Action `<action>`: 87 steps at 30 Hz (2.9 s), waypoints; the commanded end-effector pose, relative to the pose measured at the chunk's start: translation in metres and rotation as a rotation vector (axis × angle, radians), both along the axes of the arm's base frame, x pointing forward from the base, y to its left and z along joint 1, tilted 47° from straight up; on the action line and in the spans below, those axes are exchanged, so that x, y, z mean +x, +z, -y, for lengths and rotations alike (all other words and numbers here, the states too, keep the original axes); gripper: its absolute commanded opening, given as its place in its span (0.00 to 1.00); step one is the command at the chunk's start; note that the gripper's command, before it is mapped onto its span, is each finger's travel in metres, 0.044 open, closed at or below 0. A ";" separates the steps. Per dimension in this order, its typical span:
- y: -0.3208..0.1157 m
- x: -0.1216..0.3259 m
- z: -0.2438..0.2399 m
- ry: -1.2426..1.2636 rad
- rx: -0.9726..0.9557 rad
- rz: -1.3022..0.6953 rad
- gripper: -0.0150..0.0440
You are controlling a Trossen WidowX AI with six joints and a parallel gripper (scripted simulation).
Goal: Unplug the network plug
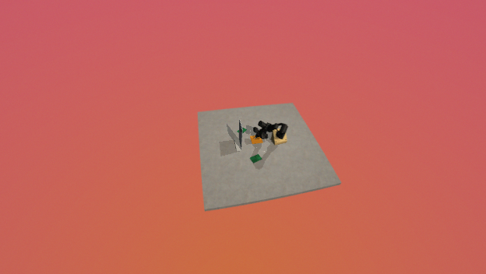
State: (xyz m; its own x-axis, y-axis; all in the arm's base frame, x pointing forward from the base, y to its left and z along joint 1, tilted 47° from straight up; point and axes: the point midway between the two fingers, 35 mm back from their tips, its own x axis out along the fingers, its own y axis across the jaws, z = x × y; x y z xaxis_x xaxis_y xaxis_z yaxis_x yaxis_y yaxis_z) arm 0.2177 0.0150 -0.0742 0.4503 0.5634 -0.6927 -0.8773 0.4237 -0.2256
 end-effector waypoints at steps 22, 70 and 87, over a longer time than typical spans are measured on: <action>-0.008 -0.004 -0.012 -0.002 0.009 -0.015 0.25; 0.002 -0.009 -0.002 -0.001 0.003 -0.013 0.52; 0.011 -0.015 0.007 -0.002 0.003 -0.016 0.52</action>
